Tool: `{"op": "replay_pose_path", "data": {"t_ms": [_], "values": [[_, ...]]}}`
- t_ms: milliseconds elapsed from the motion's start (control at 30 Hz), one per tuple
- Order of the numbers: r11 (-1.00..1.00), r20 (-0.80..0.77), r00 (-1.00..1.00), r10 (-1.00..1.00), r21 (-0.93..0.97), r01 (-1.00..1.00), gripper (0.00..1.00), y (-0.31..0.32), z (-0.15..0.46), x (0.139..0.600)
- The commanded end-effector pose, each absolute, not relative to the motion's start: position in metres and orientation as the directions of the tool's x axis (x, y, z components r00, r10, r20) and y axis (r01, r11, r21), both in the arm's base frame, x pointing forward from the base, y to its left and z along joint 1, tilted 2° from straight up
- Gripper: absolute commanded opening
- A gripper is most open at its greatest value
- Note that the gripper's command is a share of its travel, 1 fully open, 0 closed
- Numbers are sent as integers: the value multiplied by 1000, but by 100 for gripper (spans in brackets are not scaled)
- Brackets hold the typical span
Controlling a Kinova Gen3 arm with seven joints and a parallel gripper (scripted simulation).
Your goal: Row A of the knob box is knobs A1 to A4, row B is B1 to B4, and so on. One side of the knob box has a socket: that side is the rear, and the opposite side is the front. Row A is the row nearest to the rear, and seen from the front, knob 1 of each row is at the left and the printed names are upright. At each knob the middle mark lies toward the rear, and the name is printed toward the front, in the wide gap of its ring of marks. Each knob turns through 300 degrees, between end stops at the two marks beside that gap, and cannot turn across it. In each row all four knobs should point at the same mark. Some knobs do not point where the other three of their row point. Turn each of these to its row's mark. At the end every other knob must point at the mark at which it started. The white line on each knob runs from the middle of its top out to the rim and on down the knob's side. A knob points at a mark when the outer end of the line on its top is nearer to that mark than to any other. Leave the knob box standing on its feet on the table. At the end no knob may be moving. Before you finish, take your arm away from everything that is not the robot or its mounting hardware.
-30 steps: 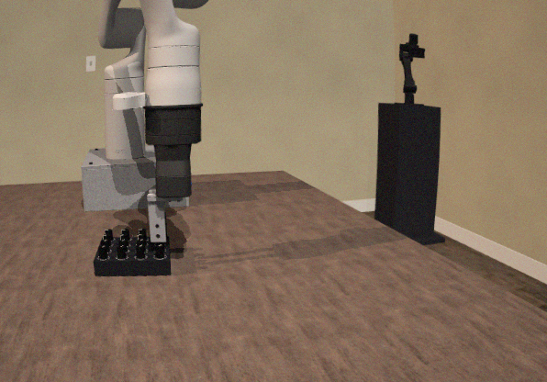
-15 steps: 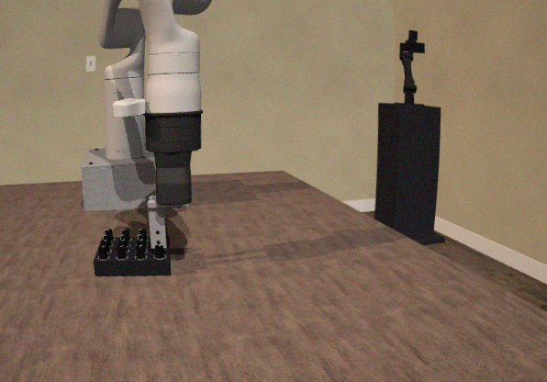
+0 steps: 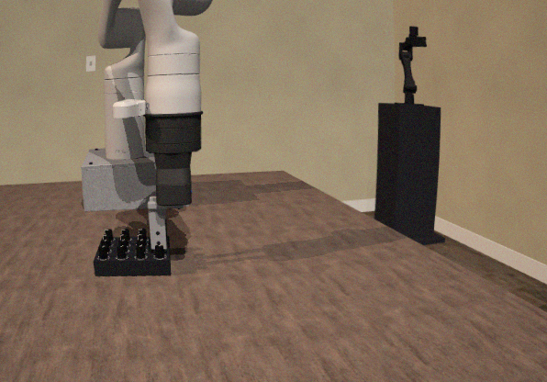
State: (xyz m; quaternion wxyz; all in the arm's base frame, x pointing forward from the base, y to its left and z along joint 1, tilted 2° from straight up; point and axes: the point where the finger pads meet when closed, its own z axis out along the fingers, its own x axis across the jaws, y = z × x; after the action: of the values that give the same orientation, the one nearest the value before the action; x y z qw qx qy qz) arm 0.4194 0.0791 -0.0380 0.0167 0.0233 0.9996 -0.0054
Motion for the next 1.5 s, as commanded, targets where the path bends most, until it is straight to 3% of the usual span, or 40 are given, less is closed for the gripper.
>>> {"op": "replay_pose_path", "data": {"t_ms": [0,700,733,1467], "values": [[999,-35,-998,46,-9,47,46,79,-37,420],[999,-35,-998,46,-9,47,46,79,-37,420],[999,-35,-998,46,-9,47,30,79,-37,420],[999,-35,-998,46,-9,47,30,79,-37,420]]}}
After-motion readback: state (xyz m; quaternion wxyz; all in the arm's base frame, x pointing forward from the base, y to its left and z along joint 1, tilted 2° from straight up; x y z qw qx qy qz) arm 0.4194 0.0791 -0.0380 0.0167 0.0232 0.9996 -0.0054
